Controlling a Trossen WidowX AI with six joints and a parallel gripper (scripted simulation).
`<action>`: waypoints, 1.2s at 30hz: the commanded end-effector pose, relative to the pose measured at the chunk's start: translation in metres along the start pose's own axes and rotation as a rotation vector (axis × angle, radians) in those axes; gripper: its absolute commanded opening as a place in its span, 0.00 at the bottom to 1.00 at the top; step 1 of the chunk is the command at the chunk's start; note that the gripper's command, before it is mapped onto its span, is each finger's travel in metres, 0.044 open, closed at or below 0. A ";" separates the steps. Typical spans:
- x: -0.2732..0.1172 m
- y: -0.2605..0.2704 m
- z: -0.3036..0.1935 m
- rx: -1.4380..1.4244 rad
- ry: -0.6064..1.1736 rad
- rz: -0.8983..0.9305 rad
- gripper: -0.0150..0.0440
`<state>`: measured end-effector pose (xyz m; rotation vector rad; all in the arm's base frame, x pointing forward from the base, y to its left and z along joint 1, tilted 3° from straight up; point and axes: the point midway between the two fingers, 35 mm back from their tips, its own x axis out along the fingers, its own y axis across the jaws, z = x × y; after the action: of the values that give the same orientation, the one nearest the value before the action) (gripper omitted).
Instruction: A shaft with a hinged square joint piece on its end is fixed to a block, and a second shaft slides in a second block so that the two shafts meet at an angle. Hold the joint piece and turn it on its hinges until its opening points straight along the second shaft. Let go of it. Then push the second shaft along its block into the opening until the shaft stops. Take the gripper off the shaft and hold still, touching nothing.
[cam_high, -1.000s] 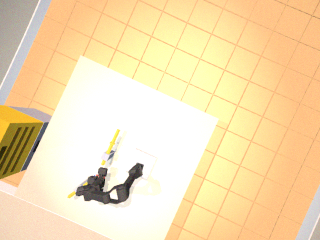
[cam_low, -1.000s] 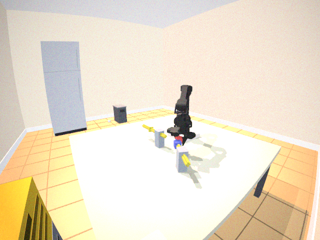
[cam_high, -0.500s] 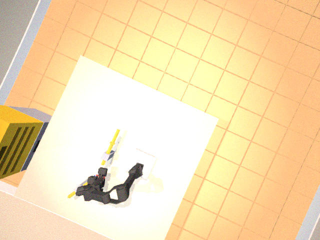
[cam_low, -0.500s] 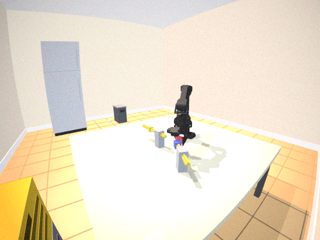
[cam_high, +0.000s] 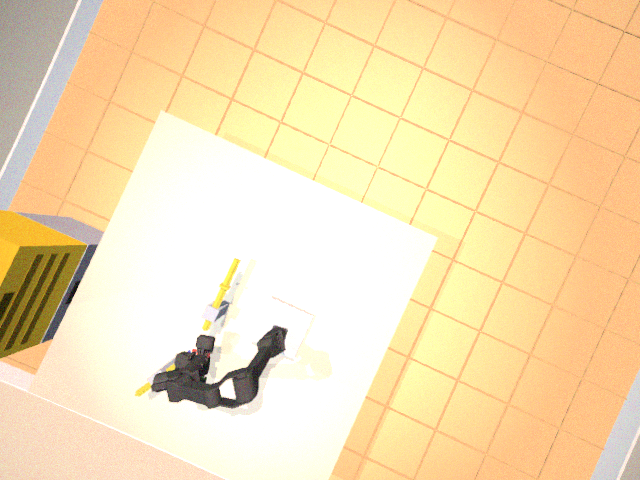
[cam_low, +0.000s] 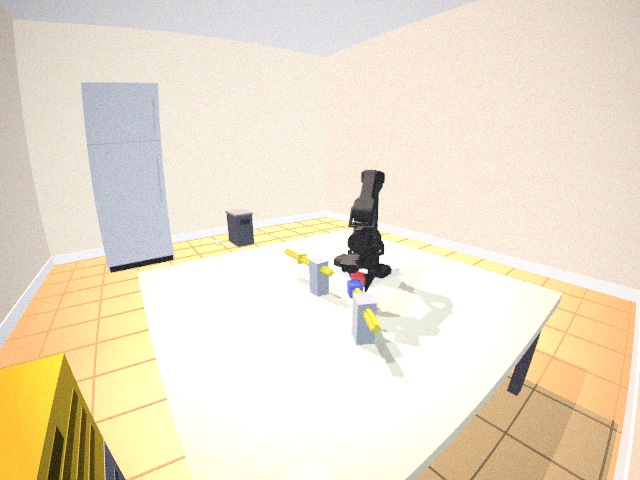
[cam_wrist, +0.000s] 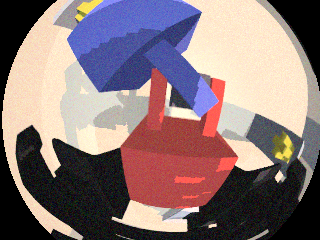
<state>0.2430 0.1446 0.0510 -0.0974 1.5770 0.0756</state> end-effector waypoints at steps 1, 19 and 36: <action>0.000 0.000 0.000 -0.004 -0.001 0.000 0.56; 0.000 0.000 0.000 0.000 0.000 0.000 0.37; 0.000 -0.008 0.001 -0.160 0.004 0.003 0.25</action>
<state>0.2440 0.1393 0.0511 -0.1753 1.5768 0.1570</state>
